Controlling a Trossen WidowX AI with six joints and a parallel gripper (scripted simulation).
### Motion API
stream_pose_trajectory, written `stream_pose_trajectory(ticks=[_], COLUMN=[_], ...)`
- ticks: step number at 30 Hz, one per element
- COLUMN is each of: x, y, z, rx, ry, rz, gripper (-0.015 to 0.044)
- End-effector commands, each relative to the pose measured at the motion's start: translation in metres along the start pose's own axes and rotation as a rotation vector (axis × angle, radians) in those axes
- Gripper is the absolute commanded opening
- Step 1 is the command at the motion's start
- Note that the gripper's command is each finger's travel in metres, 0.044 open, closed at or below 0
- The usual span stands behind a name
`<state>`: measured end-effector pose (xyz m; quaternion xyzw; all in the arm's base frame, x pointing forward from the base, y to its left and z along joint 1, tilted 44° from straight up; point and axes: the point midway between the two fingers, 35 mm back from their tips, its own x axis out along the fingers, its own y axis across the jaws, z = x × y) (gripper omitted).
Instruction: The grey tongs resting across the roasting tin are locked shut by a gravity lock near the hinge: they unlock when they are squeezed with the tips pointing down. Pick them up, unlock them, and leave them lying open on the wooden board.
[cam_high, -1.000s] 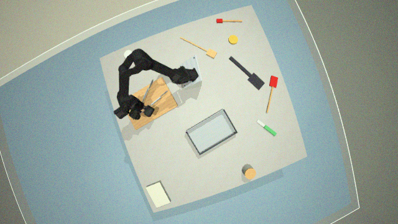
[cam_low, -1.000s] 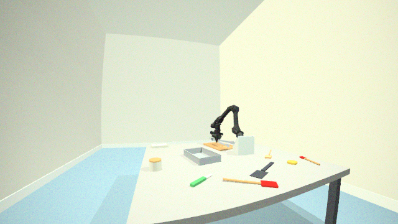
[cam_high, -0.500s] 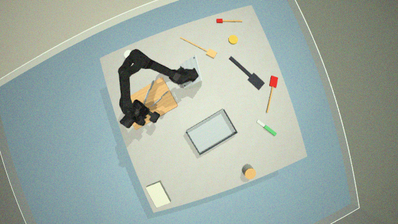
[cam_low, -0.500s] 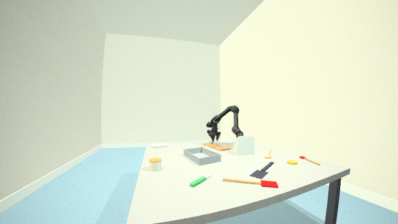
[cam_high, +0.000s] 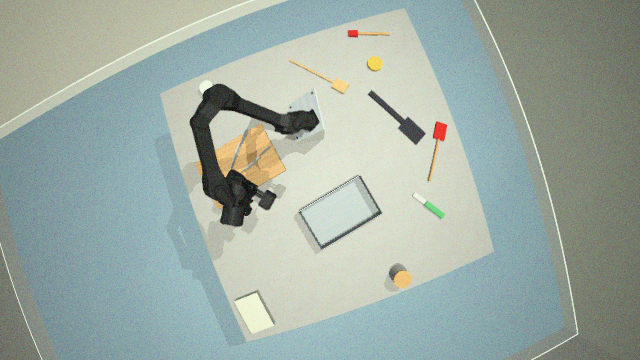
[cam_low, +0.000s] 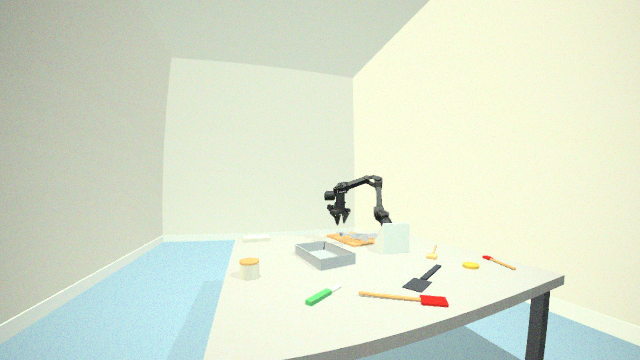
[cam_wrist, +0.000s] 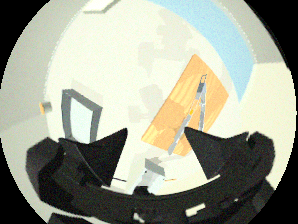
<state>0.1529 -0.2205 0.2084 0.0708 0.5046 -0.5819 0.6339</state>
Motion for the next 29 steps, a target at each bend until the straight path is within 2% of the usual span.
stream_pose_trajectory(ticks=[1, 4, 29], x=[-0.017, -0.034, -0.034], y=[-0.001, -0.004, -0.004], z=[0.002, 0.001, 0.001], rx=[0.007, 0.002, 0.002], ry=[-0.009, -0.003, -0.003], rz=[-0.001, 0.004, 0.004], gripper=[0.0440, 0.0440, 0.0440])
